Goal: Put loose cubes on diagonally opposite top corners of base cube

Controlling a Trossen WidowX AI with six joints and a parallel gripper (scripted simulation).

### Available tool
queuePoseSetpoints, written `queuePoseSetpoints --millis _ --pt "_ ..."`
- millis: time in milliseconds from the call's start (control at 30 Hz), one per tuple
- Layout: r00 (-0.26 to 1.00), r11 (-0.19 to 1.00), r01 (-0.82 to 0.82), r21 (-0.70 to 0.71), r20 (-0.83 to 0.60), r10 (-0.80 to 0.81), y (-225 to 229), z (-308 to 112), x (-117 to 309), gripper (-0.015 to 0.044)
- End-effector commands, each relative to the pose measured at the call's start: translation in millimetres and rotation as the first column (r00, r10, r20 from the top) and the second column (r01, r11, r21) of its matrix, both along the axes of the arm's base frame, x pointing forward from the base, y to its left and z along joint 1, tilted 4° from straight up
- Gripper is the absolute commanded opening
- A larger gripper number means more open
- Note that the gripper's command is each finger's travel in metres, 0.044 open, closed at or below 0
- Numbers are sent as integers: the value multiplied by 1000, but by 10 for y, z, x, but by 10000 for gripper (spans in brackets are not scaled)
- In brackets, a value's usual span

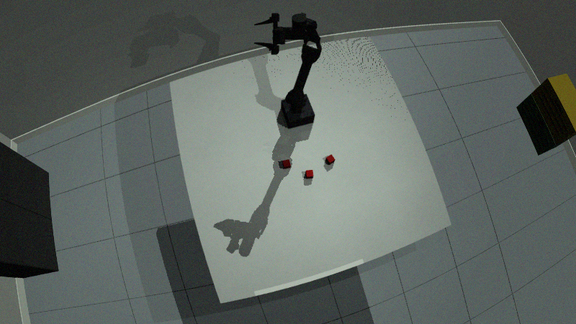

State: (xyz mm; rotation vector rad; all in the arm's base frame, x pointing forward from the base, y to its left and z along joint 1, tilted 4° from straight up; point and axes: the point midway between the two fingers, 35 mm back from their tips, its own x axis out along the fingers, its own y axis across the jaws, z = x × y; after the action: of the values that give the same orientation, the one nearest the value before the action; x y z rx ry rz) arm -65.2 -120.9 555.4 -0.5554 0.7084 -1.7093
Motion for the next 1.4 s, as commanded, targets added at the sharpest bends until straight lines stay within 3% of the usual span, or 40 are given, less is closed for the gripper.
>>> queuePoseSetpoints --millis 0,133,367,600,967,1367 --pt "1000 1000 -3 1 -2 3 -6 -2 10 374" --pt "996 997 -74 37 -51 76 -152 -47 249 269" --pt "923 938 -299 175 -195 330 -509 -297 1099 265" --pt "823 864 -406 298 -292 487 -664 -570 1706 265" --pt "462 619 -504 602 -418 782 -697 -1476 2978 265" --pt "-25 297 -396 869 -333 942 -233 -2725 3924 265"
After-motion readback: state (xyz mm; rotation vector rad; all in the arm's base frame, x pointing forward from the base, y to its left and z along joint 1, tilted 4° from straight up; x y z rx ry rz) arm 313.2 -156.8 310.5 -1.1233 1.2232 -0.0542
